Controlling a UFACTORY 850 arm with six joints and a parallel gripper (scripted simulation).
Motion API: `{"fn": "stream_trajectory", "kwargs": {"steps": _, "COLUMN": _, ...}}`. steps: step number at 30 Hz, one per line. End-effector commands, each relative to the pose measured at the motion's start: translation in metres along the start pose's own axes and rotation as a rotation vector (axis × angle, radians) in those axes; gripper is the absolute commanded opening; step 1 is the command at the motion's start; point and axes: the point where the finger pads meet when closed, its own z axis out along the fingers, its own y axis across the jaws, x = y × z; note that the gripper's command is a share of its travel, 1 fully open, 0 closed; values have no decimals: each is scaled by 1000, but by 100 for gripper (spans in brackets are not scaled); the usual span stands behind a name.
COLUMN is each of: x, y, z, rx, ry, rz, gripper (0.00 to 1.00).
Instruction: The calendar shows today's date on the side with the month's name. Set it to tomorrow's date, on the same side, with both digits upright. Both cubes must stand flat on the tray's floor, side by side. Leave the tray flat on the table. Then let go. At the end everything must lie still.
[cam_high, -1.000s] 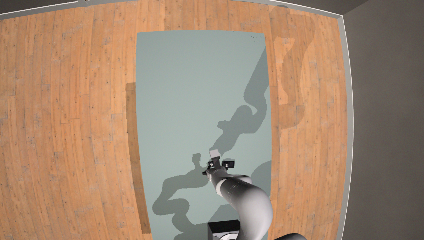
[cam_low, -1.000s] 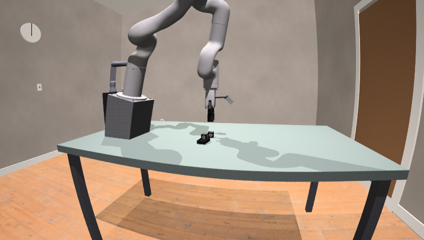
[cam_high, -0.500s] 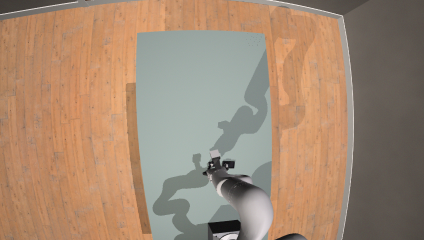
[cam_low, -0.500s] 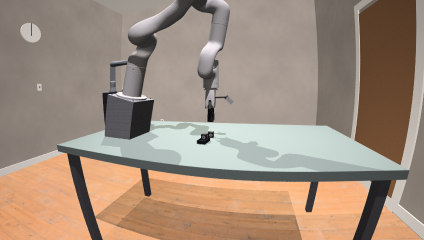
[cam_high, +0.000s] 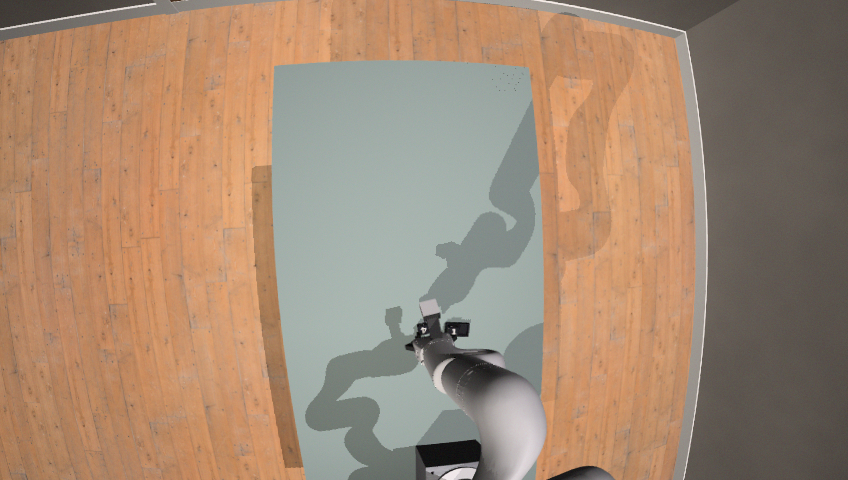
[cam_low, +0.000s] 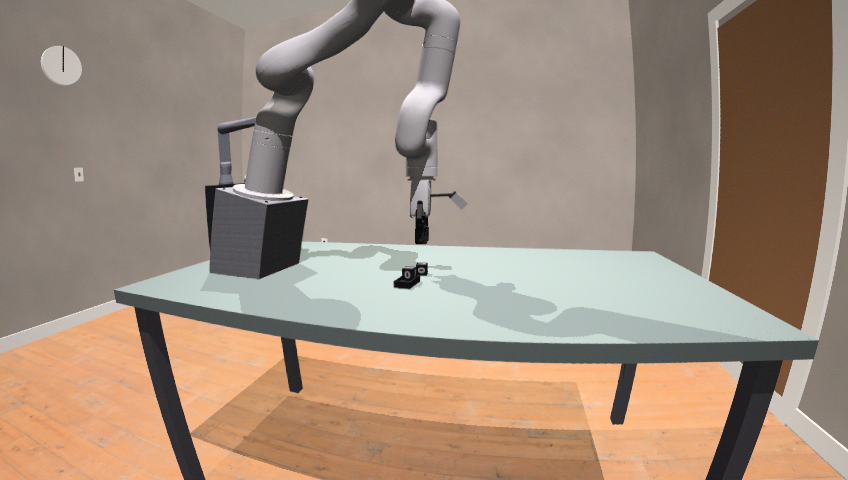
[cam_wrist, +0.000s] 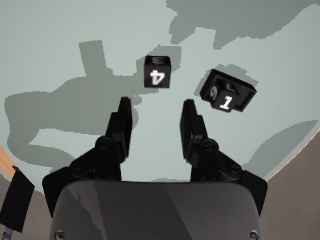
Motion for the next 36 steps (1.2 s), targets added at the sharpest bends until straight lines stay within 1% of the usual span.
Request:
{"fn": "stream_trajectory", "kwargs": {"steps": 1, "x": 1, "y": 0, "z": 1, "rx": 1, "ry": 2, "rz": 0, "gripper": 47}}
{"fn": "stream_trajectory", "kwargs": {"steps": 7, "x": 1, "y": 0, "z": 4, "rx": 2, "ry": 3, "rz": 0, "gripper": 47}}
{"fn": "stream_trajectory", "kwargs": {"steps": 36, "x": -1, "y": 1, "z": 45, "rx": 2, "ry": 3, "rz": 0, "gripper": 47}}
